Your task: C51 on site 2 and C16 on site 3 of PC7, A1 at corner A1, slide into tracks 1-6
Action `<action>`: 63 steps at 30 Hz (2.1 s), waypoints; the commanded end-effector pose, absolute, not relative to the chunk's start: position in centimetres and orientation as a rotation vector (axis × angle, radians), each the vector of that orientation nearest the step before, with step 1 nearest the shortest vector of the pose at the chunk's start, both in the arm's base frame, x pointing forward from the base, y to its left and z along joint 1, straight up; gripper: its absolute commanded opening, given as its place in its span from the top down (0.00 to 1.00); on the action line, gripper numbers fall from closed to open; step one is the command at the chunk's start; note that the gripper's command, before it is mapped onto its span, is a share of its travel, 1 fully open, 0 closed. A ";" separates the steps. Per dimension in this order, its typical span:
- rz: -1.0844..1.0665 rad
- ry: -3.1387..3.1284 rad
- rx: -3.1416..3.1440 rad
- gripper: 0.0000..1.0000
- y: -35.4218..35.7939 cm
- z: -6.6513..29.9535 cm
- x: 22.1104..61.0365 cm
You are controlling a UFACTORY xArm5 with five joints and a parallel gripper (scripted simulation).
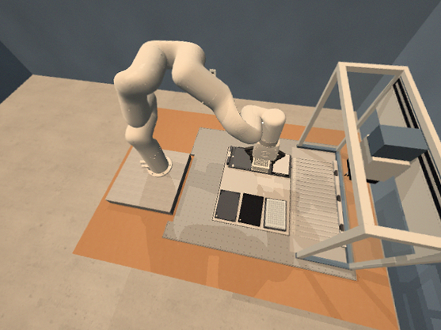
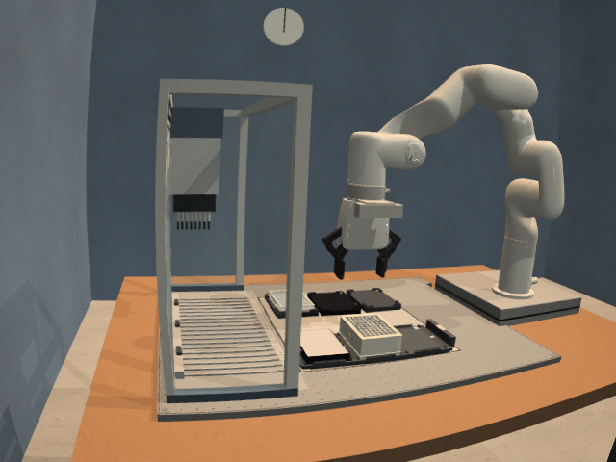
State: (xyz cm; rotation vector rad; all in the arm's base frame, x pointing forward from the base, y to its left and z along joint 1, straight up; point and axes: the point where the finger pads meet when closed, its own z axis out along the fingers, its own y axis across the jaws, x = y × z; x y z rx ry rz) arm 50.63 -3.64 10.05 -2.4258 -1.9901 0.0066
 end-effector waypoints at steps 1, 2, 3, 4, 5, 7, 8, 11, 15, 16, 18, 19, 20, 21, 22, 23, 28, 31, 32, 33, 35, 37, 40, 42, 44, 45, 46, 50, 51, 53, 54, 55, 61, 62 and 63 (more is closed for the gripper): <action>0.000 -1.994 -2.428 0.00 -5.5 9.5 50.4; 0.000 -1.994 -2.428 0.00 -5.5 9.5 50.4; 0.000 -1.994 -2.428 0.00 -5.9 9.3 50.3; 0.000 -1.994 -2.428 0.00 -5.9 9.3 50.3; 0.000 -1.994 -2.428 0.00 -5.9 9.3 50.3; 0.000 -1.994 -2.428 0.00 -5.9 9.3 50.3; 0.000 -1.994 -2.428 0.00 -5.9 9.3 50.3; 0.000 -1.994 -2.428 0.00 -5.9 9.3 50.3; 0.000 -1.994 -2.428 0.00 -5.9 9.3 50.3; 0.000 -1.994 -2.428 0.00 -5.9 9.3 50.3; 0.000 -1.994 -2.428 0.00 -5.9 9.3 50.3; 0.000 -1.994 -2.428 0.00 -5.9 9.3 50.3; 0.000 -1.994 -2.428 0.00 -5.9 9.1 50.3; 0.000 -1.994 -2.428 0.00 -5.9 9.0 50.3; 0.000 -1.994 -2.428 0.00 -5.9 8.8 50.3; 0.000 -1.994 -2.428 0.00 -5.9 8.6 50.3; 0.000 -1.994 -2.428 0.00 -5.9 7.8 50.3; 0.000 -1.994 -2.428 0.00 -5.9 7.3 50.3; 0.000 -1.994 -2.428 0.00 -5.9 7.1 50.3; 0.000 -1.994 -2.428 0.00 -5.9 7.0 50.3; 0.000 -1.994 -2.428 0.00 -5.9 6.8 50.3; 0.000 -1.994 -2.428 0.00 -5.9 6.6 50.3; 0.000 -1.994 -2.428 0.00 -5.9 6.1 50.3; 0.000 -1.994 -2.428 0.00 -5.9 5.8 50.3; 0.000 -1.994 -2.428 0.00 -5.9 5.5 50.3; 0.000 -1.994 -2.428 0.00 -5.9 5.3 50.3; 0.000 -1.994 -2.428 0.00 -5.9 5.1 50.3; 0.000 -1.994 -2.428 0.00 -5.9 4.4 50.3; 0.000 -1.994 -2.428 0.00 -5.9 4.3 50.3; 0.000 -1.994 -2.428 0.00 -5.9 4.3 50.3; 0.000 -1.994 -2.428 0.00 -5.9 4.1 50.3; 0.000 -1.994 -2.428 0.00 -5.9 3.9 50.3; 0.000 -1.994 -2.428 0.00 -5.9 2.9 50.3; 0.000 -1.994 -2.428 0.00 -5.9 2.8 50.3; 0.000 -1.994 -2.428 0.00 -5.9 2.6 50.3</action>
